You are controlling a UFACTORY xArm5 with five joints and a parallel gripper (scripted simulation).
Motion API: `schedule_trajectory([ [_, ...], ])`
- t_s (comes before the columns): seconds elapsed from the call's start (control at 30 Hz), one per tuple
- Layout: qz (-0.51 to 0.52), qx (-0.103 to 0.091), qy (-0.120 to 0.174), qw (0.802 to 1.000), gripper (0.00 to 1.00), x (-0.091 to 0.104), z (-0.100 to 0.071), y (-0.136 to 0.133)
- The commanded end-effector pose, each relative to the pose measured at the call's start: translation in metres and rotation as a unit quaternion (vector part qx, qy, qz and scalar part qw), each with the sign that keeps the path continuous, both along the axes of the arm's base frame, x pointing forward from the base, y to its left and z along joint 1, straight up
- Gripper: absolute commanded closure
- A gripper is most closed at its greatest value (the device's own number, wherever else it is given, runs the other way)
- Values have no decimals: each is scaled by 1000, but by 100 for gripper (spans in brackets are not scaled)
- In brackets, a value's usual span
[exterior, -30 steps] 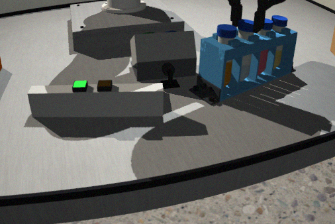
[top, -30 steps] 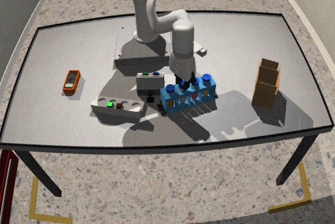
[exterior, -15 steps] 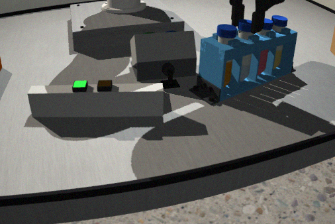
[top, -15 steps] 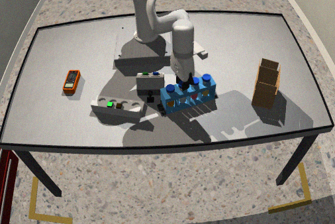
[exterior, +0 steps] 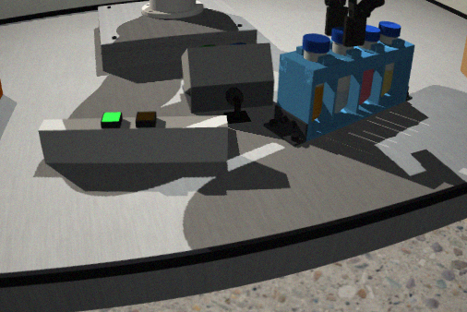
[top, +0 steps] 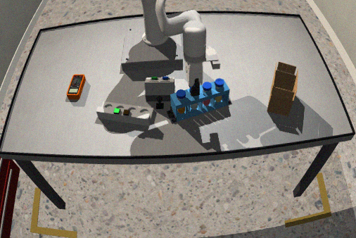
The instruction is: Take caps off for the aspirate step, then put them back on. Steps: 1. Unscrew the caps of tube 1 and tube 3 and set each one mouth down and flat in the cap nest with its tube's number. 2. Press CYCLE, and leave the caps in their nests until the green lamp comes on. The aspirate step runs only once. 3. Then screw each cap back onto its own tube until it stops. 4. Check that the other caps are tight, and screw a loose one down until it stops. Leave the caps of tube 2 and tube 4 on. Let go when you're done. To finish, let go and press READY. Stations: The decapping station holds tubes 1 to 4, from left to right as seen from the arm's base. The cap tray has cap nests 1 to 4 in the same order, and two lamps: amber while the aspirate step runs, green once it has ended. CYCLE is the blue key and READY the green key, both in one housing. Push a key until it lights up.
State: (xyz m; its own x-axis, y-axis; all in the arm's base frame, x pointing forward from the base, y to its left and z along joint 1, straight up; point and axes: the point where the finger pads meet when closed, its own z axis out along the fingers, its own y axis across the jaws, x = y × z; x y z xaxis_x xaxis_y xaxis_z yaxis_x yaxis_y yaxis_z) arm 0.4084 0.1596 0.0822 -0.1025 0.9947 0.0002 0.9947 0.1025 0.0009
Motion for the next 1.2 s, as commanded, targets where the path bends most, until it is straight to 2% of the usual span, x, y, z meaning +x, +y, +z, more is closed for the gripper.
schedule_trajectory([
  [0.0, -82, 1, -2, 997, 100, 1, 1, 0],
  [0.23, -82, 1, -2, 997, 100, 1, 1, 0],
  [0.27, -82, 1, -2, 997, 54, 1, 1, 0],
  [0.7, -62, 1, -2, 998, 54, 1, 1, 1],
  [0.93, 78, 0, -2, 997, 54, 1, 2, 1],
  [1.17, 216, 0, -2, 976, 54, 1, 2, 1],
])
